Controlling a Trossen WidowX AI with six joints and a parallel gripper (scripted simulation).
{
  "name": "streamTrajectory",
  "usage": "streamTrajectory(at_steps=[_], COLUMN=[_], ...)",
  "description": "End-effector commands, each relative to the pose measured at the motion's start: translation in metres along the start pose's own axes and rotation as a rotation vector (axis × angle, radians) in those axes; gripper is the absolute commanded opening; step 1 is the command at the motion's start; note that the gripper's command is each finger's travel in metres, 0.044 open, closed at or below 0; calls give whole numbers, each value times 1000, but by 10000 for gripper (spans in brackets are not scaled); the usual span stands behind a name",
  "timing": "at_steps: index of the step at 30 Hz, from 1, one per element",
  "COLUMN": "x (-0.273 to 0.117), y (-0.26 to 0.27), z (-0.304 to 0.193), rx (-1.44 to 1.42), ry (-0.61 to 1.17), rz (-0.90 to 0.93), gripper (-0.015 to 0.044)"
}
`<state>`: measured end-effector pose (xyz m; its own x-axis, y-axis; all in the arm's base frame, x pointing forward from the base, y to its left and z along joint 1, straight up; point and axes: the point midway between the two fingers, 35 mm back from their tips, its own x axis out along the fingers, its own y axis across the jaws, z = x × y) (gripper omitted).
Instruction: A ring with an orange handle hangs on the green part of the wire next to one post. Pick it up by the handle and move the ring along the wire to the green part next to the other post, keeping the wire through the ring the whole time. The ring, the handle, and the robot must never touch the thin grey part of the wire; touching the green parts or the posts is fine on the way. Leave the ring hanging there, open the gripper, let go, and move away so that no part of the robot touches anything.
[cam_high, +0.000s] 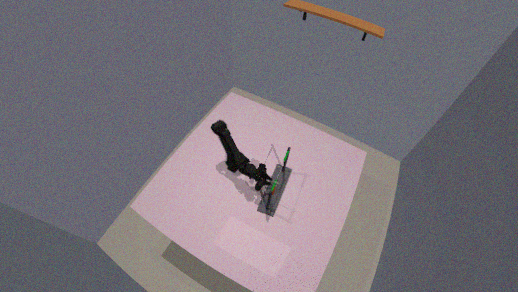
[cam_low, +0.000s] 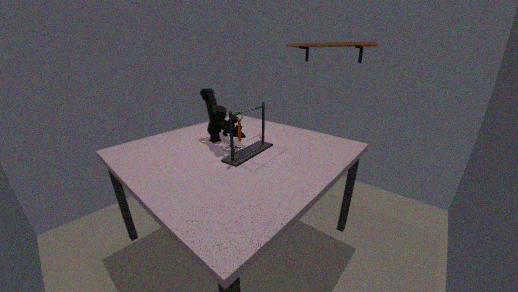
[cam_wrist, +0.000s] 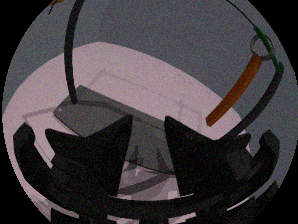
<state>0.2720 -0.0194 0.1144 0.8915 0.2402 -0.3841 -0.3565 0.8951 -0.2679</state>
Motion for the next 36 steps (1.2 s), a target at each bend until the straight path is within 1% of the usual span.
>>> streamTrajectory(at_steps=[1,12,22,27,36], x=[0,-22,-55,-52,-31], y=[-15,-46,-46,-50,-67], z=[-16,-55,-75,-71,-32], rx=[47,116,133,152,277], ry=[-39,-153,-240,-239,-269], rz=[-24,-114,-160,-162,-184], gripper=[160,160,160,160,160])
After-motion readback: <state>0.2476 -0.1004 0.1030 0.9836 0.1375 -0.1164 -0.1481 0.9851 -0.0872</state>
